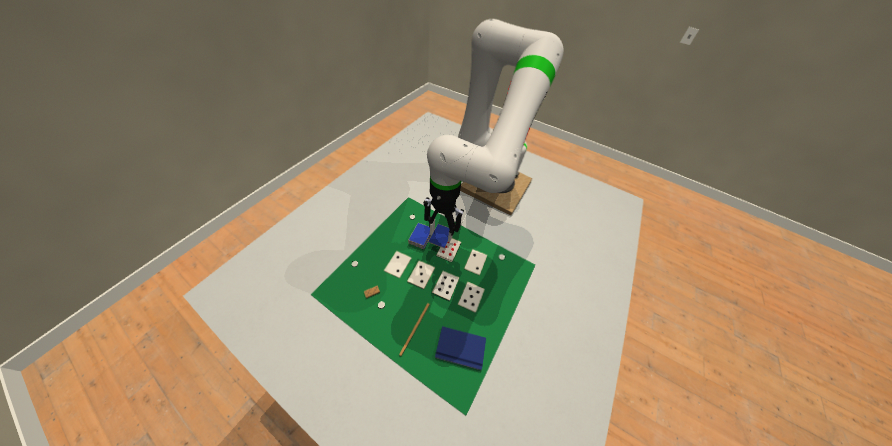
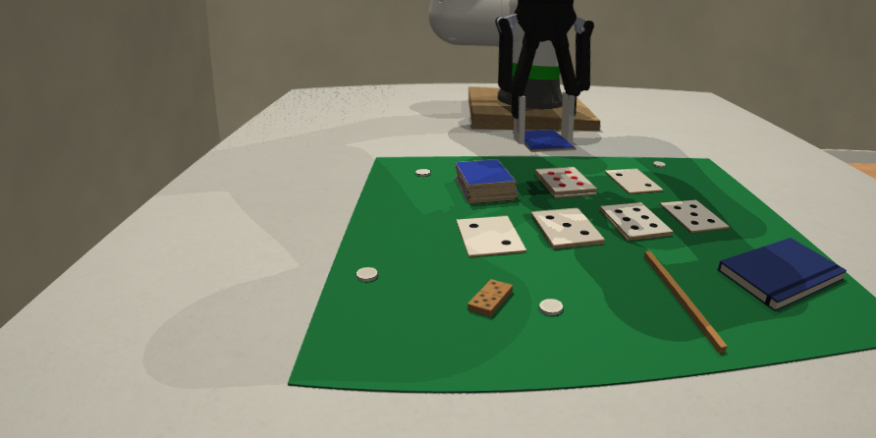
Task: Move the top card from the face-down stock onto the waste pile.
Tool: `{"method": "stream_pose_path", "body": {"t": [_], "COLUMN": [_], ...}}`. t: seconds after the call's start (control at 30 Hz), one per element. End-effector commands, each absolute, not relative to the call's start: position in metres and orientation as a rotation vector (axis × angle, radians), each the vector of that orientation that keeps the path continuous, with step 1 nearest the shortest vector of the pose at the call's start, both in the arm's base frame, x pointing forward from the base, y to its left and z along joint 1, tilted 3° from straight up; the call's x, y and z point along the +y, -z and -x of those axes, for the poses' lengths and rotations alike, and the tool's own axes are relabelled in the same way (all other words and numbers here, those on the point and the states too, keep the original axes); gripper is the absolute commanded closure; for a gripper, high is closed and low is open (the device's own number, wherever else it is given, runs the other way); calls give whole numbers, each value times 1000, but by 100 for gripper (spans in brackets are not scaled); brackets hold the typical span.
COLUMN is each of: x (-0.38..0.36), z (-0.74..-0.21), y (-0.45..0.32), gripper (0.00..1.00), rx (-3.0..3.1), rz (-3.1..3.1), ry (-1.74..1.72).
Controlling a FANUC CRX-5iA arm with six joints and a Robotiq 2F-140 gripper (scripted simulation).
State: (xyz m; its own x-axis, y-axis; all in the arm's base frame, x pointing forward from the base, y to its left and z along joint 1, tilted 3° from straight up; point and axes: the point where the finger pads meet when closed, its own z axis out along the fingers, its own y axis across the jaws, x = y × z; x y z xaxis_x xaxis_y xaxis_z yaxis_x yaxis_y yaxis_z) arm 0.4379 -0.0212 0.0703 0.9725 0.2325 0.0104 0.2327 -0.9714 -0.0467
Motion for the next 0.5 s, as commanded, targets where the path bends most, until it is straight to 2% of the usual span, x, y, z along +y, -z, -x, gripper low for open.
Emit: {"method": "stream_pose_path", "body": {"t": [0.0, 0.47], "x": [-3, 15], "z": [-434, -431], "y": [-71, -72], "gripper": [57, 57], "rx": [-358, -354], "rz": [3075, 3075], "ry": [9, 9]}}
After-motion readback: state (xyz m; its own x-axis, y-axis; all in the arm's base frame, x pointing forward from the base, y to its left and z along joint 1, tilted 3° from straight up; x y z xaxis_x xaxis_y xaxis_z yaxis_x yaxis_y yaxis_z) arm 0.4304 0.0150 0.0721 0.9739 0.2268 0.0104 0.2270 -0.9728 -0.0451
